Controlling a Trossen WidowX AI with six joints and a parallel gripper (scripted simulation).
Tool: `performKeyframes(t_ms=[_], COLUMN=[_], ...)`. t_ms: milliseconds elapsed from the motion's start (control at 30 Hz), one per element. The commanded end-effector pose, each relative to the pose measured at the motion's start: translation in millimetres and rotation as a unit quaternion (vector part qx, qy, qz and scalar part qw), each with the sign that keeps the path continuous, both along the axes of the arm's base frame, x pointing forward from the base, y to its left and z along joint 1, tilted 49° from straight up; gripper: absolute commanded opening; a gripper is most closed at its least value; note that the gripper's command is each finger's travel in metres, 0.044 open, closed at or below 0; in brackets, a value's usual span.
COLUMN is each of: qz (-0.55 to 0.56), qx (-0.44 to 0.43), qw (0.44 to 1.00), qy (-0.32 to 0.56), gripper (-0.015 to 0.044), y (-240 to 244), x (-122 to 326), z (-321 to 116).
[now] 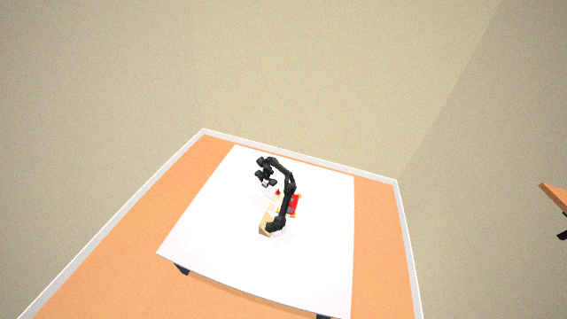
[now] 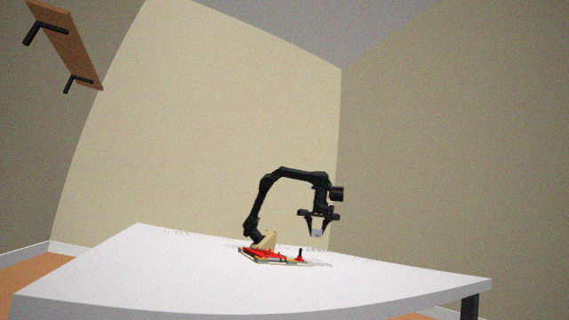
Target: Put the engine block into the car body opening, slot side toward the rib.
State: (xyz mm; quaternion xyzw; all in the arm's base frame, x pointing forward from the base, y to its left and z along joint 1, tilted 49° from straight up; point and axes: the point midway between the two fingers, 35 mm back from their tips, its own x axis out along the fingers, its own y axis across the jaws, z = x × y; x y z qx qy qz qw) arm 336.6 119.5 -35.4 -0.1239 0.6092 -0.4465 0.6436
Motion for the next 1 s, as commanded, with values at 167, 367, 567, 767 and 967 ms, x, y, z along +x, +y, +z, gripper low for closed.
performKeyframes(t_ms=[167,367,567,767,967], qz=[-0.104,-0.172,-0.239,-0.304,-0.335], qx=[-0.021,-0.035,-0.049,-0.062,-0.069], qw=[0.988,0.966,0.934,0.892,0.866], qy=[-0.115,-0.189,-0.261,-0.33,-0.364], gripper=[0.0,0.0,0.0,0.0,0.0], y=[-0.6,-1.2,-1.8,-2.4,-5.5], x=[0.6,0.5,0.4,0.3,-0.7], z=[0.1,-0.5,-1.1,-1.7,-4.9])
